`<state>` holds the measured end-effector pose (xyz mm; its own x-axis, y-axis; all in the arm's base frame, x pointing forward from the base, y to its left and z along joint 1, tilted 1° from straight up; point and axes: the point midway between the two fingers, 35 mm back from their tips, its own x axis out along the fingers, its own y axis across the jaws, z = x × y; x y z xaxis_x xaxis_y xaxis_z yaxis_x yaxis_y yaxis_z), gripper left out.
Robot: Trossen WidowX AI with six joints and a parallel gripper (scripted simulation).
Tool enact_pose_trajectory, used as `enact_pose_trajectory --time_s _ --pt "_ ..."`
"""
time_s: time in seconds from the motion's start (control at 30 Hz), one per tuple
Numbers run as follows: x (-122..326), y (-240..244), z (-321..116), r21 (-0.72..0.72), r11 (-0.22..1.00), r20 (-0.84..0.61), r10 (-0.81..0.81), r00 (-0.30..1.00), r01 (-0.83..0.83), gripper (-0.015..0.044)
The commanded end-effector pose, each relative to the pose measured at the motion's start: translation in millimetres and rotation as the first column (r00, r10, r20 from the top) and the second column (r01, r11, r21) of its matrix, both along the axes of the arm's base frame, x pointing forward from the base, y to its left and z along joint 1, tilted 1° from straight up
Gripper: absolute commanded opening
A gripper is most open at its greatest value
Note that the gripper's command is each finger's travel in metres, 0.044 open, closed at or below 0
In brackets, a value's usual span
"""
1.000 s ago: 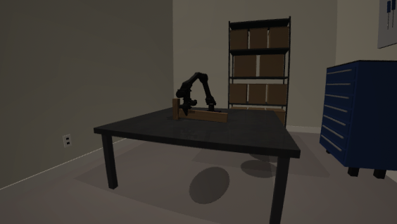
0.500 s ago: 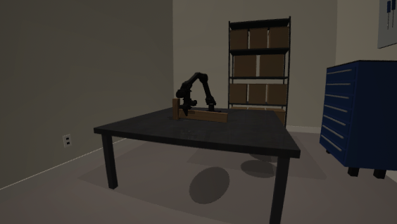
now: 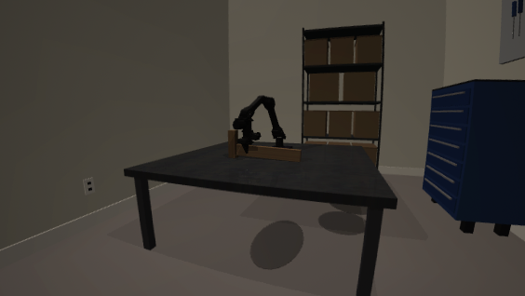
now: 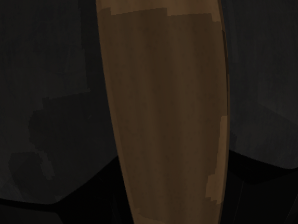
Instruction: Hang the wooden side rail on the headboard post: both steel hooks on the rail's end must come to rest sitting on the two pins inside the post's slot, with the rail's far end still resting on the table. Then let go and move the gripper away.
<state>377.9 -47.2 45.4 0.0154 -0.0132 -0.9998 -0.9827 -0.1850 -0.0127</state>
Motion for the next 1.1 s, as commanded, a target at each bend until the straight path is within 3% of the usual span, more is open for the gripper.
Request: enact_pose_trajectory --time_s 0.0,0.37,0.53,0.87,1.07 --pt "0.0 0.0 0.0 0.000 1.000 0.000 0.000 1.000 0.000 0.0026" --pt "0.0 0.0 0.0 0.000 1.000 0.000 0.000 1.000 0.000 0.0315" --pt "0.2 0.3 22.6 -0.003 1.000 0.003 -0.002 1.000 0.002 0.0440" --pt "-1.0 2.4 39.9 -0.005 1.000 0.005 -0.003 1.000 0.003 0.0440" --pt "-6.4 30.5 39.2 -0.002 1.000 0.004 -0.003 1.000 0.003 0.0440"
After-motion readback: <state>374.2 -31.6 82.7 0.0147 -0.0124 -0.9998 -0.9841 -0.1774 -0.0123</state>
